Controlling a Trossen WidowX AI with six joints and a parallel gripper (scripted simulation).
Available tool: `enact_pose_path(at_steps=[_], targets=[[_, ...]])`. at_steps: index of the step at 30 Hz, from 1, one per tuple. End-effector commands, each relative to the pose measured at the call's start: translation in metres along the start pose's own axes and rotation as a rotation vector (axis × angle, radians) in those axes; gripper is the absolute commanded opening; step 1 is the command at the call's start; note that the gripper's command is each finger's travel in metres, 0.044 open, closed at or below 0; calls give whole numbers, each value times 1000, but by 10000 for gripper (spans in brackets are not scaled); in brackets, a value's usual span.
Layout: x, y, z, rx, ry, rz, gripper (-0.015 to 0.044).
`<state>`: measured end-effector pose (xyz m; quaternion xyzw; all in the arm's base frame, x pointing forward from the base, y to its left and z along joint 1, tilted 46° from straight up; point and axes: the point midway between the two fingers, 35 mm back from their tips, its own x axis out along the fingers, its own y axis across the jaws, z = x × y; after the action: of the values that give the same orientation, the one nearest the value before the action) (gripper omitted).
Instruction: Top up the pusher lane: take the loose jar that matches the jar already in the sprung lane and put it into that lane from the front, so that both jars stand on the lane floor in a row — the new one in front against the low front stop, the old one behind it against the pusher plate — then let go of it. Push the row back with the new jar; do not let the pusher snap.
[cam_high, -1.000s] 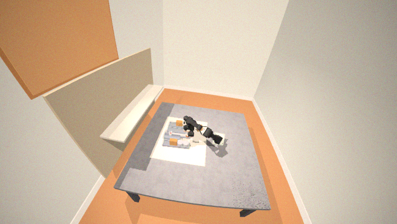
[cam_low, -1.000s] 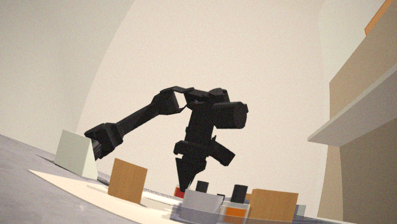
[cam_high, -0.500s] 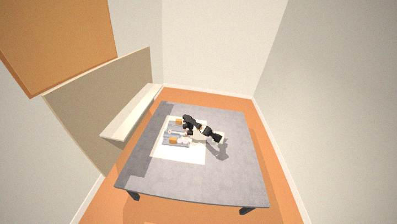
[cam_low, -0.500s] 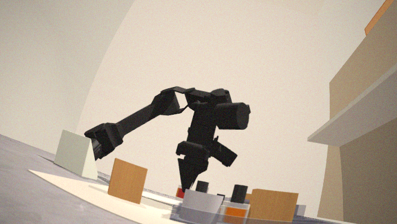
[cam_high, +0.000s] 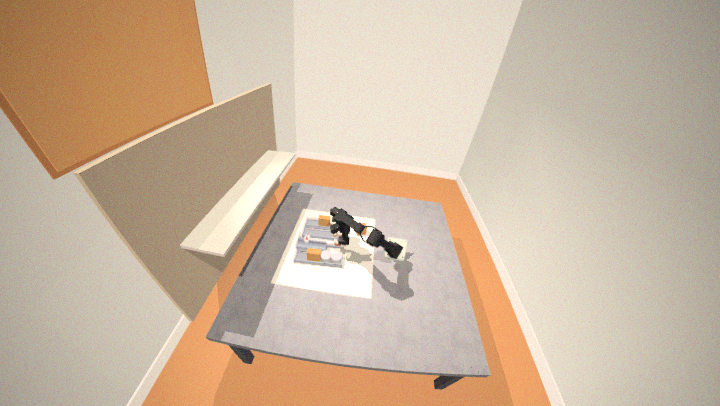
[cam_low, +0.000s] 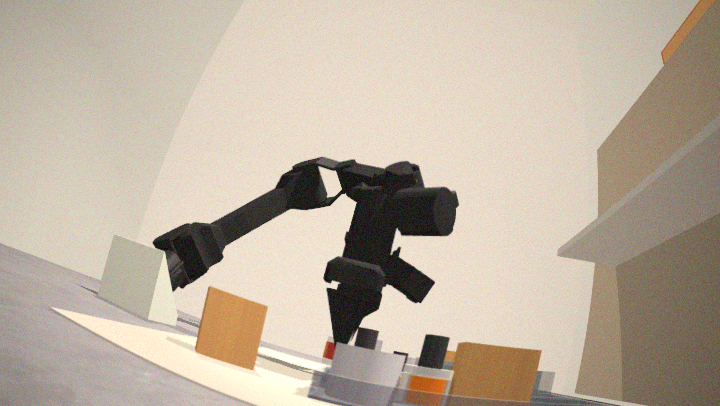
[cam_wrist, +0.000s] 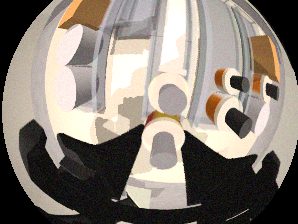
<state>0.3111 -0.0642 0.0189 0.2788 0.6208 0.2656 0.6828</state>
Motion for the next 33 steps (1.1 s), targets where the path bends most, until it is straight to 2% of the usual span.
enact_pose_path(at_steps=[1, 33], targets=[[-1, 0, 7, -4, -18, 4, 0], [-3, 0, 19, -4, -19, 4, 0]])
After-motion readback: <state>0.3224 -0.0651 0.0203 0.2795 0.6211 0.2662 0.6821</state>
